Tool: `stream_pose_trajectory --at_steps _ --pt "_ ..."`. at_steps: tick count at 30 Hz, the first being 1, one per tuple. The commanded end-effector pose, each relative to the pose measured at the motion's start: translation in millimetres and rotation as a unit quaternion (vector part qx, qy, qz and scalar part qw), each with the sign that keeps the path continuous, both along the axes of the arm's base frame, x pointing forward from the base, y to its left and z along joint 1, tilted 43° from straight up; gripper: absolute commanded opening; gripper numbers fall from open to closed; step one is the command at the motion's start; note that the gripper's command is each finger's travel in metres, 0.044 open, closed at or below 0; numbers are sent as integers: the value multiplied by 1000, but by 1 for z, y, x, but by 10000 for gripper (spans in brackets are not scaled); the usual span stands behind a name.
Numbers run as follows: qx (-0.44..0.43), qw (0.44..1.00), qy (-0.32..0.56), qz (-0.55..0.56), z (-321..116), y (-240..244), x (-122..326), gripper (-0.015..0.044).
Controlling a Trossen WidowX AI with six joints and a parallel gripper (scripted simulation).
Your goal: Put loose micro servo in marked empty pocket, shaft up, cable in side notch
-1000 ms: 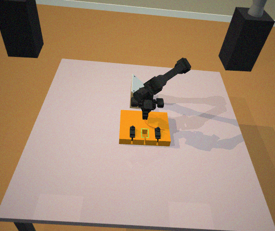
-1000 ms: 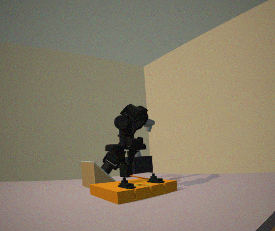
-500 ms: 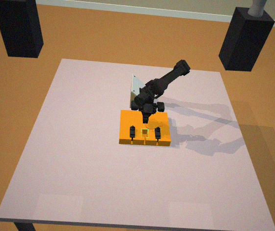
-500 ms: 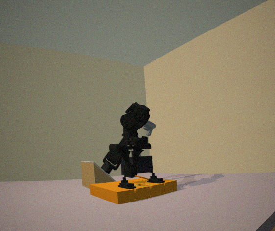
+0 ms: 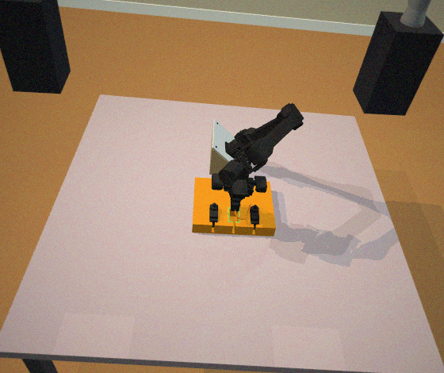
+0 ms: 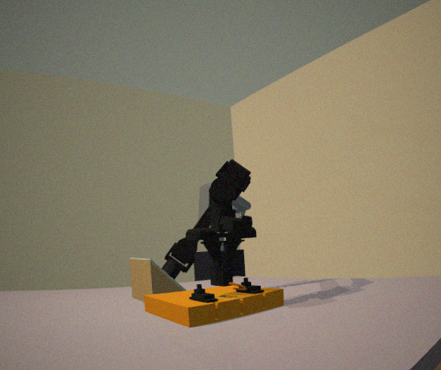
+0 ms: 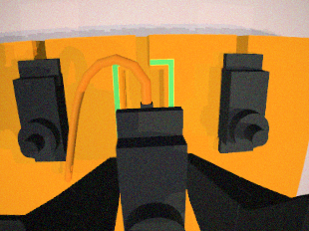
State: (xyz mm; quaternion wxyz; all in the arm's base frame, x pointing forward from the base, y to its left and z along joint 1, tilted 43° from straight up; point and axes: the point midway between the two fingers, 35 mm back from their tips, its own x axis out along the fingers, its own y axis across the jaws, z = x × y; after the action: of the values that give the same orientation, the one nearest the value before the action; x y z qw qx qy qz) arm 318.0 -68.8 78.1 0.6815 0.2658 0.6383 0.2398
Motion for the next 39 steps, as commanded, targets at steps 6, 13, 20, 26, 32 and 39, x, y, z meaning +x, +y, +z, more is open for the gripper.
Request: stream_pose_trajectory --at_steps 6,13,20,26,32,39 --pt "2 1000 -1 -2 1 -1 21 0" --pt "2 1000 -1 -3 -5 5 22 0" --pt "2 1000 -1 -2 -12 12 22 0" --pt "2 1000 -1 -2 -13 12 22 0" --pt "2 1000 -1 -2 -13 12 22 0" --pt "2 1000 -1 -2 -17 16 23 0"
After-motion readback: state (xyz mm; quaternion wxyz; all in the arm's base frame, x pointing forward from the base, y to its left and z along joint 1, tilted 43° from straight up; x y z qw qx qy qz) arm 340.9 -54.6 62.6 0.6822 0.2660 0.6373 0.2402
